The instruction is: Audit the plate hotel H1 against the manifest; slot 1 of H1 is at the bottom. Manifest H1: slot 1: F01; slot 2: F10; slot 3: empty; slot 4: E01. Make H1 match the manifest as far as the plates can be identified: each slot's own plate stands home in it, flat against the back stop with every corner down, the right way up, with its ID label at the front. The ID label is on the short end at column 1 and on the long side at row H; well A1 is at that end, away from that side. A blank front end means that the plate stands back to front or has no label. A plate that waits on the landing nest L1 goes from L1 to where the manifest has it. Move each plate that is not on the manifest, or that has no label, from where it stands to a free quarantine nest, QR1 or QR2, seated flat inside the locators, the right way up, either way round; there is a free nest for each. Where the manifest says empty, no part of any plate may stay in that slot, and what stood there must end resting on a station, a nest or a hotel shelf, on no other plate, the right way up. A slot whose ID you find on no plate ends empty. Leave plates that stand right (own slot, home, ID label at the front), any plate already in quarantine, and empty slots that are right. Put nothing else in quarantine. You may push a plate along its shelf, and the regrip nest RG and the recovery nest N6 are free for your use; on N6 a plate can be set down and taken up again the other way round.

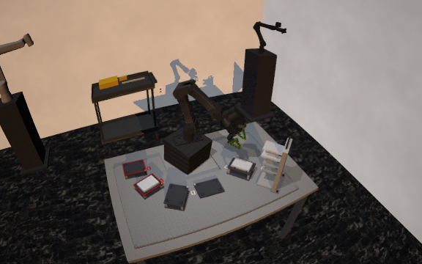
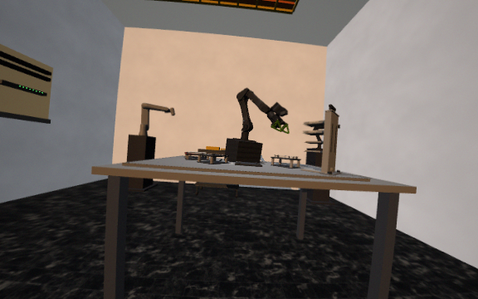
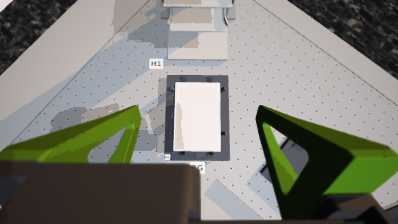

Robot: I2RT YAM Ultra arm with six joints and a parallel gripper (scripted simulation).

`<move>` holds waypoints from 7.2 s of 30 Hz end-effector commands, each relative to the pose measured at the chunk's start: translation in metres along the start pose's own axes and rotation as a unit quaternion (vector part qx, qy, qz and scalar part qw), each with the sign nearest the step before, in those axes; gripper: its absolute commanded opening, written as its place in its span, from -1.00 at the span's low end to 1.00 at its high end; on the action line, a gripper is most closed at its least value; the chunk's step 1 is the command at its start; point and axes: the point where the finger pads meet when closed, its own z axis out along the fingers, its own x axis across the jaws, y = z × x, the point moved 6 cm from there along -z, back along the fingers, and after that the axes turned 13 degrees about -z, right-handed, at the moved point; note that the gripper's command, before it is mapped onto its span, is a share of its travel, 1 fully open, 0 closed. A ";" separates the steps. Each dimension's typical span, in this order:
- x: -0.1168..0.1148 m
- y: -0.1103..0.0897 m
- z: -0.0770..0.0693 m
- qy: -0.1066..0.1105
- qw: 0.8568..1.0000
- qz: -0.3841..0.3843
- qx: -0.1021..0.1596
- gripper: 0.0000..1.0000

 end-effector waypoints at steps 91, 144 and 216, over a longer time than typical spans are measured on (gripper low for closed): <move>0.011 -0.042 0.055 -0.002 1.000 0.004 -0.018 1.00; 0.025 -0.098 0.080 -0.002 1.000 0.004 -0.017 1.00; 0.034 -0.139 0.101 -0.002 1.000 0.004 -0.017 0.72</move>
